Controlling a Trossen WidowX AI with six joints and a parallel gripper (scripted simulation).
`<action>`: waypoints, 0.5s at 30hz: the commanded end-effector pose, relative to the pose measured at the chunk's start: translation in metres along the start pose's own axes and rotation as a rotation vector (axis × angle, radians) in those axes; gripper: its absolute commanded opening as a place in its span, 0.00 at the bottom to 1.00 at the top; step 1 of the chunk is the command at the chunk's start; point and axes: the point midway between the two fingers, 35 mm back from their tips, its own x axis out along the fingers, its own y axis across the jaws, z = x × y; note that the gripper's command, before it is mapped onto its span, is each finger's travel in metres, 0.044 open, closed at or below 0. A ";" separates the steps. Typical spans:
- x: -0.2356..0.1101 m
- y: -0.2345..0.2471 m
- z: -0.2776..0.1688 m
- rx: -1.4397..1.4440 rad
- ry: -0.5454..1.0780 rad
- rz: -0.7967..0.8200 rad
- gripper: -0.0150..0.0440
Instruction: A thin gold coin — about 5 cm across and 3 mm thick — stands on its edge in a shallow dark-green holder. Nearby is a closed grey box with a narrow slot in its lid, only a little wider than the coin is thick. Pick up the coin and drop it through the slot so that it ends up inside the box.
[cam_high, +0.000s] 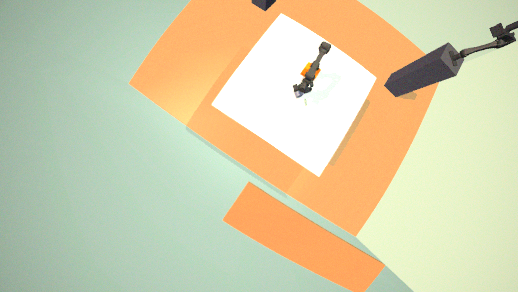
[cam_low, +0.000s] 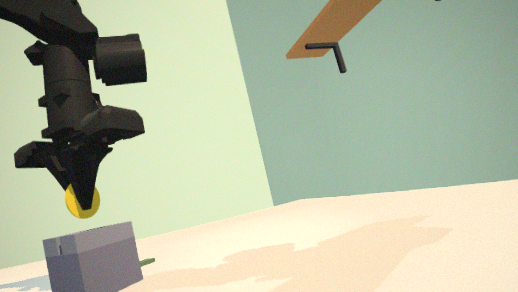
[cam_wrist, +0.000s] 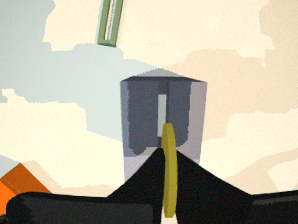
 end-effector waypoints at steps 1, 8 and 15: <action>0.003 0.001 -0.001 0.005 0.002 0.003 0.25; 0.006 0.000 0.000 0.002 0.002 0.003 0.25; 0.009 0.001 -0.001 -0.004 0.002 0.003 0.25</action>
